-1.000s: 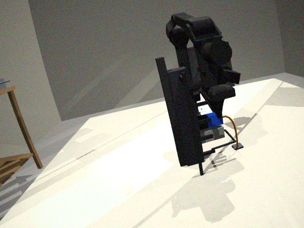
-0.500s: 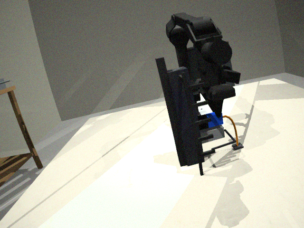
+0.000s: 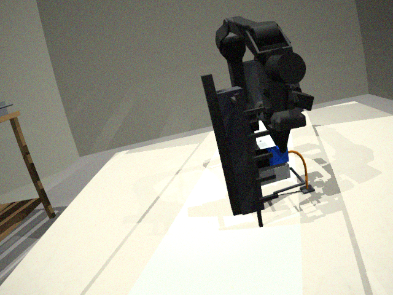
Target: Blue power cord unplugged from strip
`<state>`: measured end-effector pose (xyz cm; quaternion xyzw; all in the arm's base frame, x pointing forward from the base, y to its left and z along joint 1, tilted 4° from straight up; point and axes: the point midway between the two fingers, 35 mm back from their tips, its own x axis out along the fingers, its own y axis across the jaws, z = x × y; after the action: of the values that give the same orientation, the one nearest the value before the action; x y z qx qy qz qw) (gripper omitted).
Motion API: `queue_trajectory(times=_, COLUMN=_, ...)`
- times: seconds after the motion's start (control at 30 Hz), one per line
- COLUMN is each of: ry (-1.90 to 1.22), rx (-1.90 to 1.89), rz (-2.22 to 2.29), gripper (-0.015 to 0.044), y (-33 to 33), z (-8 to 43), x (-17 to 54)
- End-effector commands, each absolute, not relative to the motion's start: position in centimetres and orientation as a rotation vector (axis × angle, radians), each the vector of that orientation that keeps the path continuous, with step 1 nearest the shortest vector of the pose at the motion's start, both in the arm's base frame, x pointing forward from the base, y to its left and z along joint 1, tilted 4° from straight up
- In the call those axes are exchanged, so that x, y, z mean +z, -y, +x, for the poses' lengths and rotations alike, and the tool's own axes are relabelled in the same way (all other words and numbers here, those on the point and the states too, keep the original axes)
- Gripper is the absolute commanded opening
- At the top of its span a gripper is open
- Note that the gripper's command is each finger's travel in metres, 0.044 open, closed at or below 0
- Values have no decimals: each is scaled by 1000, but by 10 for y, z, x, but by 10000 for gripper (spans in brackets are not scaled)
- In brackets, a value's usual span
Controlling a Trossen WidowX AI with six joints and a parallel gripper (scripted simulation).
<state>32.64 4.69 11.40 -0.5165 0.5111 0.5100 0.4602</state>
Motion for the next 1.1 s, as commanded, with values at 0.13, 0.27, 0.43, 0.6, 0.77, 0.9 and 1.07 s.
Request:
queue_trajectory(times=0.13, ry=-1214, rx=1293, rz=-1252, gripper=0, y=-80, z=324, x=115)
queue_trajectory(times=0.27, ry=-1213, rx=1293, rz=-1252, gripper=0, y=-86, z=323, x=115)
queue_trajectory(times=0.43, ry=-1213, rx=1294, rz=-1252, gripper=0, y=-94, z=321, x=116)
queue_trajectory(times=0.6, ry=-1212, rx=1294, rz=-1252, gripper=0, y=-102, z=318, x=116)
queue_trajectory(times=0.77, ry=-1214, rx=1294, rz=-1255, gripper=105, y=-85, z=320, x=115)
queue_trajectory(times=0.9, ry=-1214, rx=1294, rz=-1255, gripper=210, y=-83, z=321, x=115)
queue_trajectory(times=1.07, ry=-1214, rx=1294, rz=-1255, gripper=341, y=-83, z=321, x=115)
